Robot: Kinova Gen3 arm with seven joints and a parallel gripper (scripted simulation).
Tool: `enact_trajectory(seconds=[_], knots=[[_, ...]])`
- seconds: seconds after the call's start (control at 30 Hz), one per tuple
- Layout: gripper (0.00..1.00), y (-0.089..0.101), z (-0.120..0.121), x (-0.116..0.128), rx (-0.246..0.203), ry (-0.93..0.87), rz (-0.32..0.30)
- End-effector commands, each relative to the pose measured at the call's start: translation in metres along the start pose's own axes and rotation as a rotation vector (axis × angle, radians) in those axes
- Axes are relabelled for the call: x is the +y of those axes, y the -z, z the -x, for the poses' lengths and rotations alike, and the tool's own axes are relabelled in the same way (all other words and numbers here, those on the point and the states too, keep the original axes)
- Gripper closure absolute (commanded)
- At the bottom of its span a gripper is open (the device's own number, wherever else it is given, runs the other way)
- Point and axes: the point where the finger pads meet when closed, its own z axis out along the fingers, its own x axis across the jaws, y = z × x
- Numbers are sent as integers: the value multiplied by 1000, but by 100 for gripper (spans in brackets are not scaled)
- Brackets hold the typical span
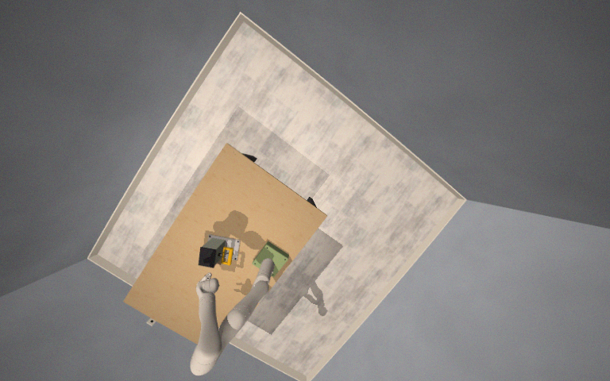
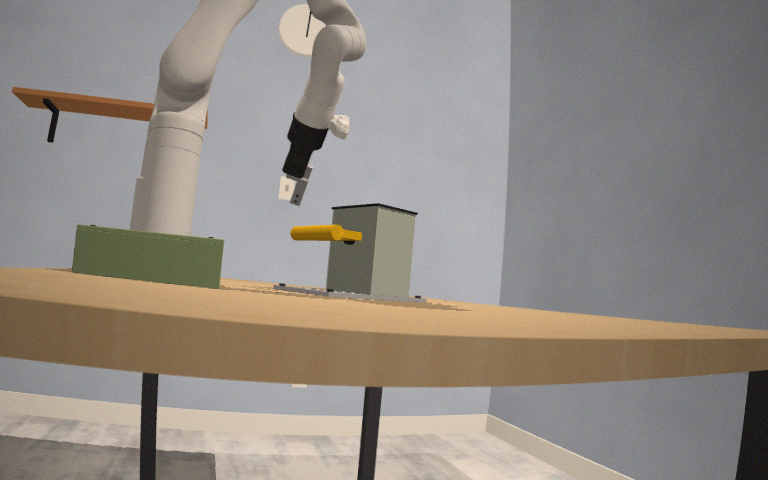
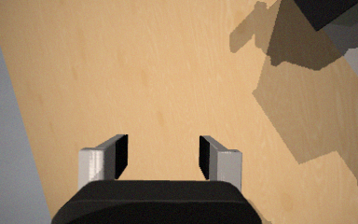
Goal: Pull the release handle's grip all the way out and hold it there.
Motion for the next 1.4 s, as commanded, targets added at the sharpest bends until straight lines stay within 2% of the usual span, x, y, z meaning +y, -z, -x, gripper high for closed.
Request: enact_trajectory(seconds=[0.0, 0.6, 0.8, 1.03, 1.1, 1.37], knots=[[0, 0, 0, 0, -1, 1, -1], [0, 0, 0, 0, 0, 3, 0], [0, 1, -2, 0, 14, 51, 0], [0, 5, -11, 2, 63, 209, 12], [0, 5, -11, 2, 63, 209, 12], [0, 14, -33, 7, 169, 562, 61]])
